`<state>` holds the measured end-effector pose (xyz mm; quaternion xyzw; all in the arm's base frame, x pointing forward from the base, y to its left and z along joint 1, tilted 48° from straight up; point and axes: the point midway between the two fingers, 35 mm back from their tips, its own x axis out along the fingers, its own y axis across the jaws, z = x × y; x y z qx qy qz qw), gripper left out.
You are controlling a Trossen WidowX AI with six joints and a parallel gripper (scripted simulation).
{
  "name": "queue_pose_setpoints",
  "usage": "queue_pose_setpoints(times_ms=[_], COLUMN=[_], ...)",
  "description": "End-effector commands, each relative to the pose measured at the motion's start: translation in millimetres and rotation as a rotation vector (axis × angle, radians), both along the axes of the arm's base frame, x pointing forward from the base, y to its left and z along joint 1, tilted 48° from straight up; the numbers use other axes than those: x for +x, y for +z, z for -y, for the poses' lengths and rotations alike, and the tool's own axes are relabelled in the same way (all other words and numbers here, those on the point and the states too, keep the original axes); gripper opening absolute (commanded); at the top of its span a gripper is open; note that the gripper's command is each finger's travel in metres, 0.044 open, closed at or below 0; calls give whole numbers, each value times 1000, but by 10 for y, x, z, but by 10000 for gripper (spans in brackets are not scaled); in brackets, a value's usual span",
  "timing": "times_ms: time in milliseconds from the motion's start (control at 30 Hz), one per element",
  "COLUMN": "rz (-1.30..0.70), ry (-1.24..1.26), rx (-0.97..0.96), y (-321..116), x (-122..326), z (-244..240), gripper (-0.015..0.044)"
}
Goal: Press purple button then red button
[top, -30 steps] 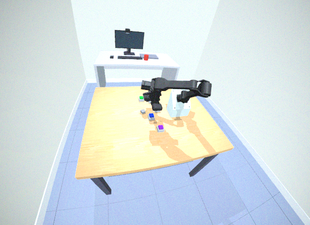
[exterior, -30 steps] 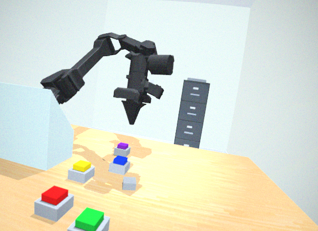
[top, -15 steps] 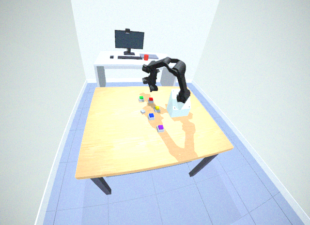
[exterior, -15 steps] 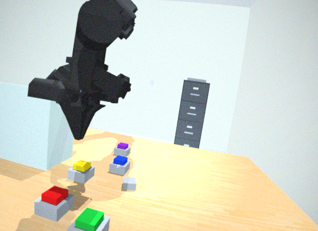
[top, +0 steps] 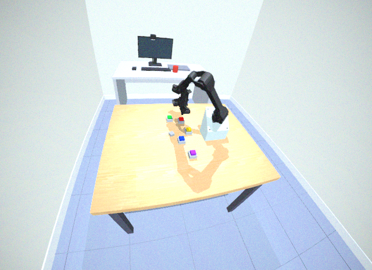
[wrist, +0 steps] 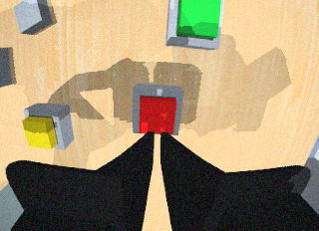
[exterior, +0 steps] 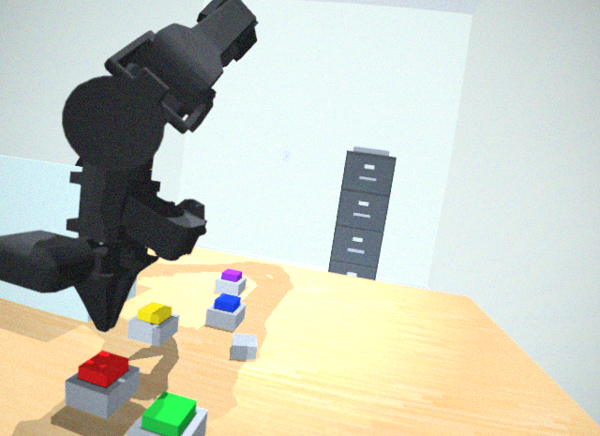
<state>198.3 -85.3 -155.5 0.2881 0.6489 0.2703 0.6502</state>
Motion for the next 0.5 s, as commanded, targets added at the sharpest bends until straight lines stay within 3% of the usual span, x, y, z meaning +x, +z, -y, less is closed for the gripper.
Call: queue_pose_setpoints(times_ms=[0, 467], rz=[1, 1], ry=[-14, -14], rx=[1, 2], y=[-71, -212], x=[-11, -1], z=[-72, -221], gripper=[20, 20])
